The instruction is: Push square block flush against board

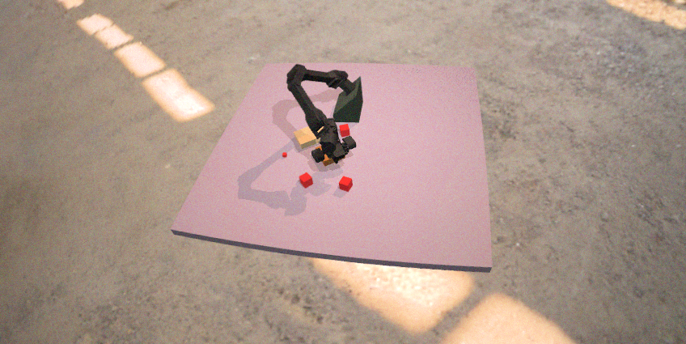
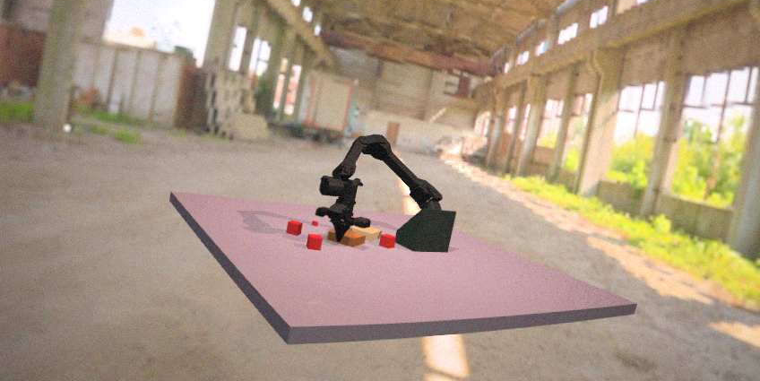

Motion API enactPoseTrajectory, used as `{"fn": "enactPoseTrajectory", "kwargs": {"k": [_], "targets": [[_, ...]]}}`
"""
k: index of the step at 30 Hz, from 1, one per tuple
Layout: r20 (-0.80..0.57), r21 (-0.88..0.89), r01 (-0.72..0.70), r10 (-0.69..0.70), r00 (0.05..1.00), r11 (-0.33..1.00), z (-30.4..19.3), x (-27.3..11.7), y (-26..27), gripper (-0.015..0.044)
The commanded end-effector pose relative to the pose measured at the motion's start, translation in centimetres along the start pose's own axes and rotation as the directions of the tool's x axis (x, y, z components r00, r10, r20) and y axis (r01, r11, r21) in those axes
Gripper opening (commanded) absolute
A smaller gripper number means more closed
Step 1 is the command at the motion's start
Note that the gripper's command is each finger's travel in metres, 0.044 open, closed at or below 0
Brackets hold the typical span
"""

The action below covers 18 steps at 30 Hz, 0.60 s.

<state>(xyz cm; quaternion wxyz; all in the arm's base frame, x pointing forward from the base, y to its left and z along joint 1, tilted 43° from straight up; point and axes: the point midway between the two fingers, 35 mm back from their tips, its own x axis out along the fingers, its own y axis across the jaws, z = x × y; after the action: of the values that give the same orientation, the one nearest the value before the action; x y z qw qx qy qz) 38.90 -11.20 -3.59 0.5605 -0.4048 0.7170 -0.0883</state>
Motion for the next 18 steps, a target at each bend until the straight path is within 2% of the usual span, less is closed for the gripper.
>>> {"fn": "enactPoseTrajectory", "kwargs": {"k": [1, 18], "targets": [[-0.012, -0.006, 0.000, 0.000, 1.000, 1.000, -1.0, 0.2, 0.0, 0.0000], [-0.014, -0.007, 0.000, -0.001, 1.000, 1.000, -3.4, 0.2, 0.0, 0.0000]]}}
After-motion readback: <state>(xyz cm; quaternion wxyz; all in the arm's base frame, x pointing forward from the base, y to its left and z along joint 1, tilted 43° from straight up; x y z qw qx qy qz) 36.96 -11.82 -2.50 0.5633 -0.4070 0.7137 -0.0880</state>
